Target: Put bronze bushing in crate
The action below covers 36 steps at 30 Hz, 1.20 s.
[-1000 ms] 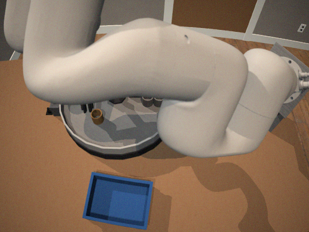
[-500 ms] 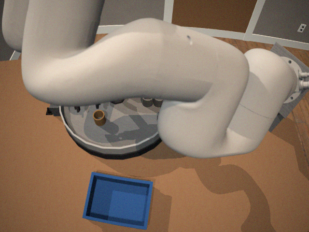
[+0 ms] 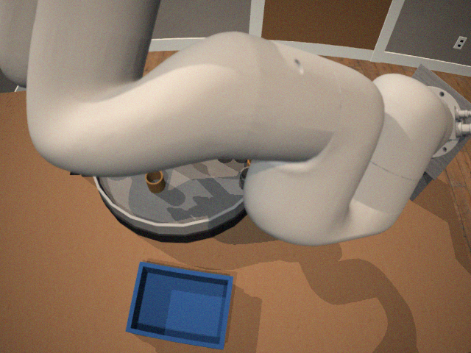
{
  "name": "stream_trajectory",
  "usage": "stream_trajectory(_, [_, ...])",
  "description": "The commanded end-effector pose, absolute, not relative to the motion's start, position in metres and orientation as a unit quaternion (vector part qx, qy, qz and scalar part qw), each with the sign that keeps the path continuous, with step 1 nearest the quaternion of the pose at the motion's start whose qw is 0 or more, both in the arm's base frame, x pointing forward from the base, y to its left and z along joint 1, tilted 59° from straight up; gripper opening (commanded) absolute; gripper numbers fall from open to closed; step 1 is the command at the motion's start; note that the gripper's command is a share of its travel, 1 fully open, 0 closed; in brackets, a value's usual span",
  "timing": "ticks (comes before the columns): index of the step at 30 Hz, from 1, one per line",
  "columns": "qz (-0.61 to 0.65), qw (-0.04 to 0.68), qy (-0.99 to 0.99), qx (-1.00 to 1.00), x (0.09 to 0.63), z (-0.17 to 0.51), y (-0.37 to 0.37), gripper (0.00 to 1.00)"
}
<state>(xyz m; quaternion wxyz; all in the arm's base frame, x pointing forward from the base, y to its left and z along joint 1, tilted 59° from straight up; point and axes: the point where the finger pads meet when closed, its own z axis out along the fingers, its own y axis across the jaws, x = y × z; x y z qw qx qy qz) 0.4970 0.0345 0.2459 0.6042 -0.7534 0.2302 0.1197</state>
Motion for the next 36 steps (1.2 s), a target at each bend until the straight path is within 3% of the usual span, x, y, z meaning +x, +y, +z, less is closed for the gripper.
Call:
stream_trajectory(1, [0.078,0.592,0.200,-0.777,0.492,0.242,0.034,0.62])
stream_trajectory(36, [-0.292,0.372,-0.131,-0.871,0.432,0.190,0.047,0.62])
